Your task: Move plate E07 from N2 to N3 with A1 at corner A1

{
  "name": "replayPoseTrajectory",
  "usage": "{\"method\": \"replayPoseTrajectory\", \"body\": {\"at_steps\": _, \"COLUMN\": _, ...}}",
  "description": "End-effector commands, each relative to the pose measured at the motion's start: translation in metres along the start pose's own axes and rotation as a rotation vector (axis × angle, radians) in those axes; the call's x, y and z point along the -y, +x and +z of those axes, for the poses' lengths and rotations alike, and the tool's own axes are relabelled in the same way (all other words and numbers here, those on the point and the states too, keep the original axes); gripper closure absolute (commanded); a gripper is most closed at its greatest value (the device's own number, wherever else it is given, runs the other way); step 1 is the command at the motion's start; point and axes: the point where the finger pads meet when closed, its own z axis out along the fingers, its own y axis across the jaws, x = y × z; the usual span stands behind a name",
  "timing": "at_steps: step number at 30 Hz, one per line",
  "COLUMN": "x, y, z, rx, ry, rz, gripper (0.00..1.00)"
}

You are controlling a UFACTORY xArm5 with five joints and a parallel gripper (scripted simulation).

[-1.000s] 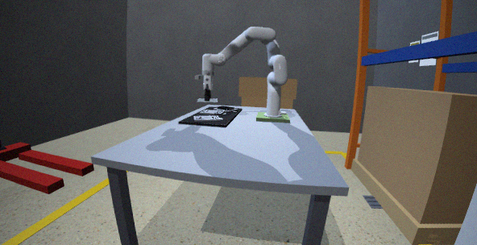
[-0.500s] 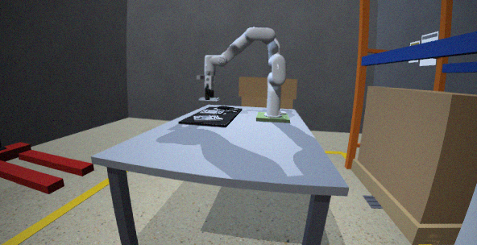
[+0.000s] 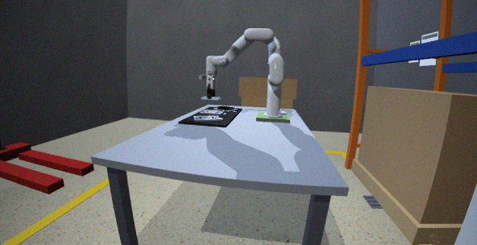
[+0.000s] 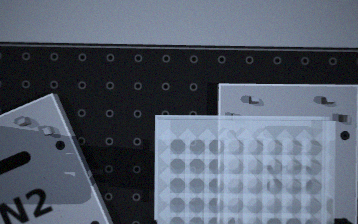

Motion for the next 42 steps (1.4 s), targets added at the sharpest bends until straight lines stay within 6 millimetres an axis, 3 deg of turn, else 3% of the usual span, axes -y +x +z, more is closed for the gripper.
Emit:
{"method": "replayPoseTrajectory", "body": {"at_steps": 1, "x": -0.022, "y": 0.004, "z": -0.001, "rx": -0.003, "ry": 0.003, "rz": 0.0, "gripper": 1.0}}
{"method": "replayPoseTrajectory", "body": {"at_steps": 10, "x": -0.064, "y": 0.009, "z": -0.001, "rx": -0.003, "ry": 0.002, "rz": 0.0, "gripper": 1.0}}
{"method": "replayPoseTrajectory", "body": {"at_steps": 33, "x": -0.064, "y": 0.009, "z": -0.001, "rx": -0.003, "ry": 0.002, "rz": 0.0, "gripper": 1.0}}
{"method": "replayPoseTrajectory", "body": {"at_steps": 42, "x": -0.064, "y": 0.009, "z": 0.014, "rx": -0.003, "ry": 0.002, "rz": 0.0, "gripper": 1.0}}
